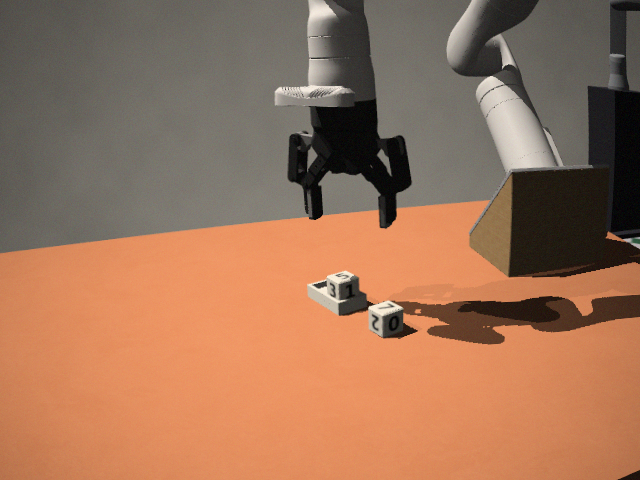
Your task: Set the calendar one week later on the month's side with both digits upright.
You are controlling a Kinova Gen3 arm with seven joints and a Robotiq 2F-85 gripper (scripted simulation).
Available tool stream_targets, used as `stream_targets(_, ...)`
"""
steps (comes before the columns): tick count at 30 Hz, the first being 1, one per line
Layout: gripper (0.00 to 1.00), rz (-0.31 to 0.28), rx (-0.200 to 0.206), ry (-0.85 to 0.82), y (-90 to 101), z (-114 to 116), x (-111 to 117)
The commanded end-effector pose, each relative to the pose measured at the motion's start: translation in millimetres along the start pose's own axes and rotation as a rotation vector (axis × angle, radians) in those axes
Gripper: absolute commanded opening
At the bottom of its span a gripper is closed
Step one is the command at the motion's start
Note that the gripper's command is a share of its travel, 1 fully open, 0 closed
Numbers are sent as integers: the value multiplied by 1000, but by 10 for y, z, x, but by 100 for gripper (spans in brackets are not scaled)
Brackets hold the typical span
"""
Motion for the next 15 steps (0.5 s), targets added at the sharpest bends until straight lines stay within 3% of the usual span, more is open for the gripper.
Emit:
stream_targets(1,100,8,4,99,12,-73,42)
stream_targets(8,100,8,2,428,-27,-250,111)
stream_targets(10,100,8,2,428,-27,-250,111)
stream_targets(15,100,11,0,651,-49,-380,159)
Point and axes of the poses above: the point where the finger pads meet when closed, its own y axis back along the fingers, its own z axis across the jaws, x = y × z, the point moved 1 cm from there along y, back along the fingers, and after that the axes turned 8 degrees about -y, right-handed, at the moved point
